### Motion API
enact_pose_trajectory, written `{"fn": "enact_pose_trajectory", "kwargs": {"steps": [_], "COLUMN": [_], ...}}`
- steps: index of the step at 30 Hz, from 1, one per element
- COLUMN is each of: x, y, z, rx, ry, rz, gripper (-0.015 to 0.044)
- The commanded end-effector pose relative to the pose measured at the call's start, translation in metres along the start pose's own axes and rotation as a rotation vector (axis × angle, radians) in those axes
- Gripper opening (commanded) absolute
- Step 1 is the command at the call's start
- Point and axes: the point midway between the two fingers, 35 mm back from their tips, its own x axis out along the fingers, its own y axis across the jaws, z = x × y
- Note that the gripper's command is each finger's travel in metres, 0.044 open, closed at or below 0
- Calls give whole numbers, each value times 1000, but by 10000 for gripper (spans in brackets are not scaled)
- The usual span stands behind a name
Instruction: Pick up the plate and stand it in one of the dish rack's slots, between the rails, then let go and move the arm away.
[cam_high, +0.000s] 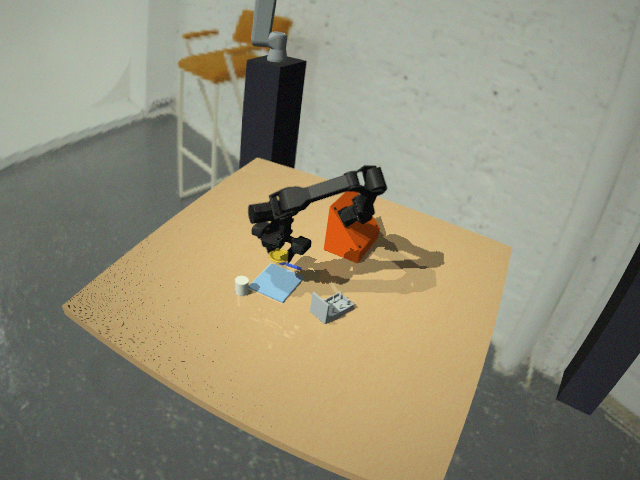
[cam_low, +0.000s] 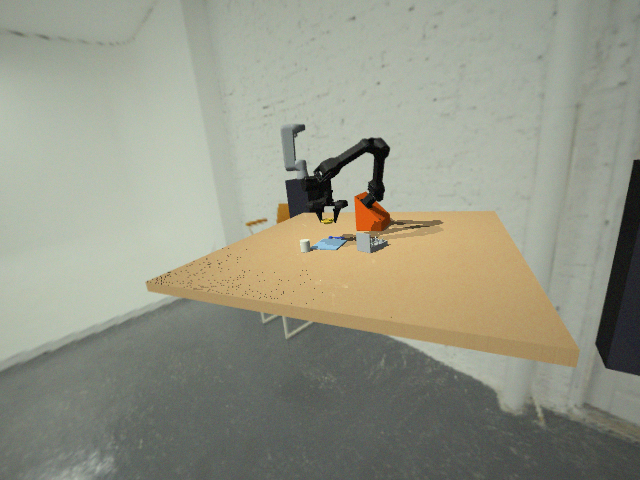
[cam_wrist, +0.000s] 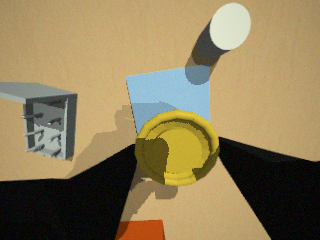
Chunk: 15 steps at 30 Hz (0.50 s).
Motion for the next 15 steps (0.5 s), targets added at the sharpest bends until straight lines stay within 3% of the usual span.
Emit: {"fn": "enact_pose_trajectory", "kwargs": {"steps": [1,9,15], "x": [-28,-67,-74], "y": [-2,-1,0], "z": [2,0,0], "rx": [-7,-9,-3], "ry": [-9,-7,-5], "rz": [-7,-1,1], "gripper": [0,0,0]}}
